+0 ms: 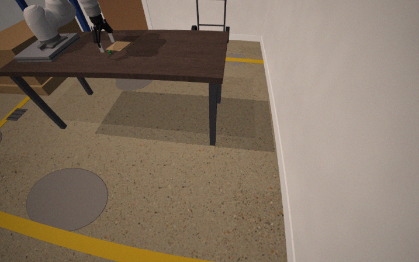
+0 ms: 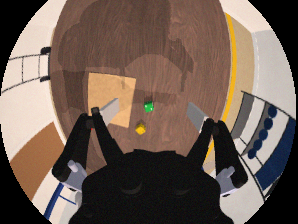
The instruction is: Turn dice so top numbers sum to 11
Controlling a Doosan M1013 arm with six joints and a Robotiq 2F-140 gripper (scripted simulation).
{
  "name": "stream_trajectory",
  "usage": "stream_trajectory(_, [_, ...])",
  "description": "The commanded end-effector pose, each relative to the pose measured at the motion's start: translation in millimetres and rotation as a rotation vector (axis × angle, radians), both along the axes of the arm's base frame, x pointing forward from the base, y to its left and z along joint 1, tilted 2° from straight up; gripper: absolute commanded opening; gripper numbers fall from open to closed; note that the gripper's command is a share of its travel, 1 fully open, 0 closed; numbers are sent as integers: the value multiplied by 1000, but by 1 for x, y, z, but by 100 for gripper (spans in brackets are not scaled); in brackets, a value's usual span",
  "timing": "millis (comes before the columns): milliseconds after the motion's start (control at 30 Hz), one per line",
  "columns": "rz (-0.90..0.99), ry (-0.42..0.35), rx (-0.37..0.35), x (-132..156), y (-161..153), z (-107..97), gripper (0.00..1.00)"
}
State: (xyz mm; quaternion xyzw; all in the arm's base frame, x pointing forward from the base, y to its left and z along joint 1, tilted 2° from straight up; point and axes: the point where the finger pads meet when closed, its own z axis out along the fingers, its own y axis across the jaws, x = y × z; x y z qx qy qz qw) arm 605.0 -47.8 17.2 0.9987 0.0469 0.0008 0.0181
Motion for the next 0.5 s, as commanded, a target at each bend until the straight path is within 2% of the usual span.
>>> stream_trajectory(0, [0, 0, 0, -13, 3, 0, 100])
stream_trajectory(167, [0, 0, 0, -40, 8, 0, 100])
stream_trajectory(467, [0, 0, 0, -63, 12, -1, 100])
